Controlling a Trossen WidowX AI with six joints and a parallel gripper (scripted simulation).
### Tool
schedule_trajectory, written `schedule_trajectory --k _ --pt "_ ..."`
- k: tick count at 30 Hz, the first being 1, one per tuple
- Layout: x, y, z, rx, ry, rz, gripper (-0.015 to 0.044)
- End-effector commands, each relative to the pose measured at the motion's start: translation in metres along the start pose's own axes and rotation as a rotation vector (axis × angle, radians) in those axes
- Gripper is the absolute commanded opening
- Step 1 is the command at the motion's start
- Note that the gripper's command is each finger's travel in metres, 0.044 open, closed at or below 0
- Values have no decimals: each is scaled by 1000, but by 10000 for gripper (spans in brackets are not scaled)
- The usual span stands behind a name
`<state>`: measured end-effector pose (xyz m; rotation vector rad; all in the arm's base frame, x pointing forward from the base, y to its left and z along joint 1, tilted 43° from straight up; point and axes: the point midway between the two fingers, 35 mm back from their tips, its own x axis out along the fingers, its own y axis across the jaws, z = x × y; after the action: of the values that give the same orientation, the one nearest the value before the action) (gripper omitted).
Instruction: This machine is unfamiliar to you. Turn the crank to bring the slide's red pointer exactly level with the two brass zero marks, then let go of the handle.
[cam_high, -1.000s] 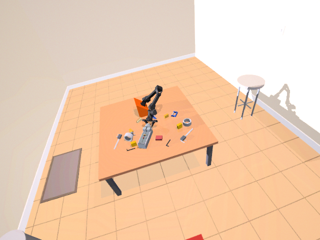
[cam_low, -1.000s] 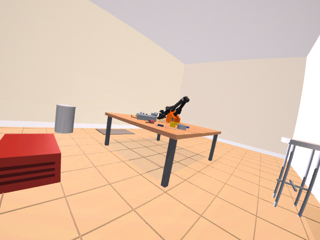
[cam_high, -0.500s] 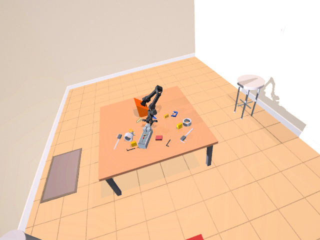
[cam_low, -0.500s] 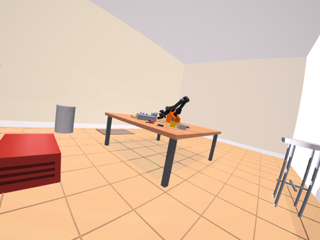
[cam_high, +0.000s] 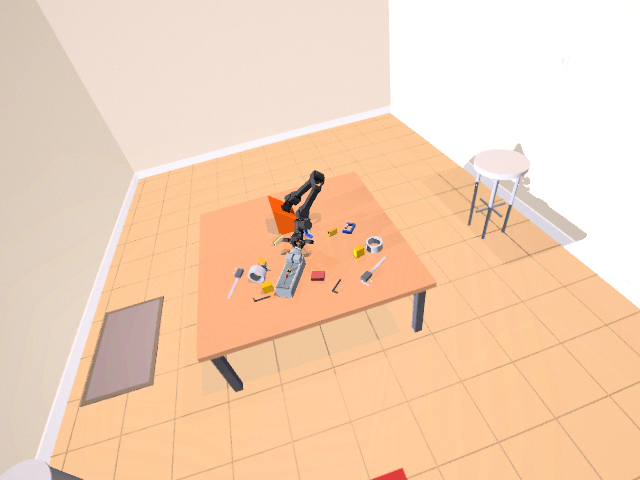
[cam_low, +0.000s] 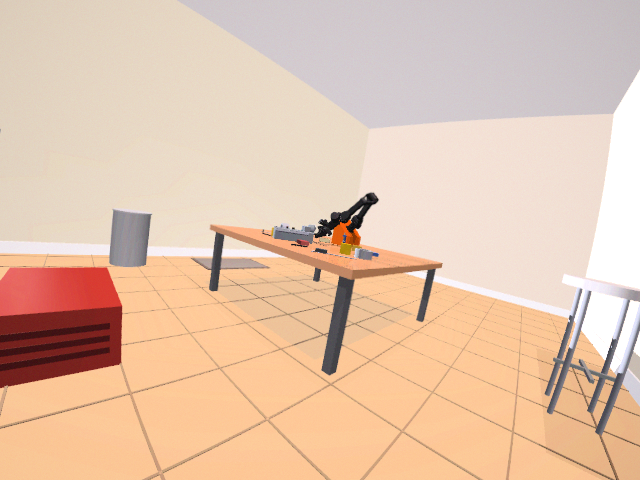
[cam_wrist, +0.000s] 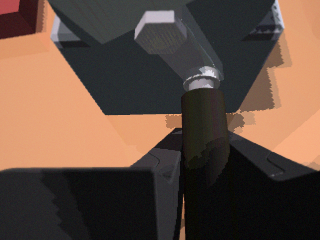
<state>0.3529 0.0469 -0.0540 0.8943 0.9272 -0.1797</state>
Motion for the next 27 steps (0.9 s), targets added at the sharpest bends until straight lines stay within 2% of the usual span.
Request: schedule_trajectory --k 1,27 --pt "-3 -7 3 1 -1 -3 0" --pt "-32 -11 33 -1 -2 -4 0"
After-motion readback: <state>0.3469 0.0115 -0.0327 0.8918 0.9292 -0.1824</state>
